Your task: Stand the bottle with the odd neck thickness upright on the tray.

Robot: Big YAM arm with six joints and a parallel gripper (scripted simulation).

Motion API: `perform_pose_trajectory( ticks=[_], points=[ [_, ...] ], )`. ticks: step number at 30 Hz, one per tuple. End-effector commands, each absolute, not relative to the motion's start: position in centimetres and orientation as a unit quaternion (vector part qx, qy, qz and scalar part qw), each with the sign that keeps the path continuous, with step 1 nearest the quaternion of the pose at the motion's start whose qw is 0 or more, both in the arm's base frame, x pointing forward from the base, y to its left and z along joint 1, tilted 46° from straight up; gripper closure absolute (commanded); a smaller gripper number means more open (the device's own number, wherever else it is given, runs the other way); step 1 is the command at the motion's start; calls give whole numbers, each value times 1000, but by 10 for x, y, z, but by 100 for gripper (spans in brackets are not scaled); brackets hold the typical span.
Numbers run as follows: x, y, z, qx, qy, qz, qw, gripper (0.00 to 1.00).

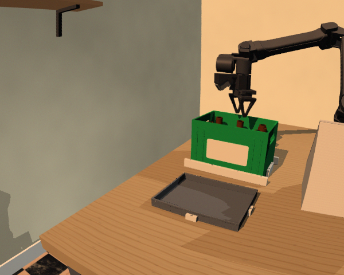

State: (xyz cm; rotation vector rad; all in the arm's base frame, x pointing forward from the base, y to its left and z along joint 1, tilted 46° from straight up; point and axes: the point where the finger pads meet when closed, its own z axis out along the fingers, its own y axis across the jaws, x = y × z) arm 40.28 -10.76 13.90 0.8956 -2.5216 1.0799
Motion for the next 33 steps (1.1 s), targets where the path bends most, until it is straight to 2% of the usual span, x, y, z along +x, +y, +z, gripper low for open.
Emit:
perform_pose_trajectory(
  ticks=[1, 33],
  points=[
    [404, -116, 133, 299, -869, 371, 133, 39],
    [406, -131, 119, 304, -867, 371, 134, 39]
  ],
)
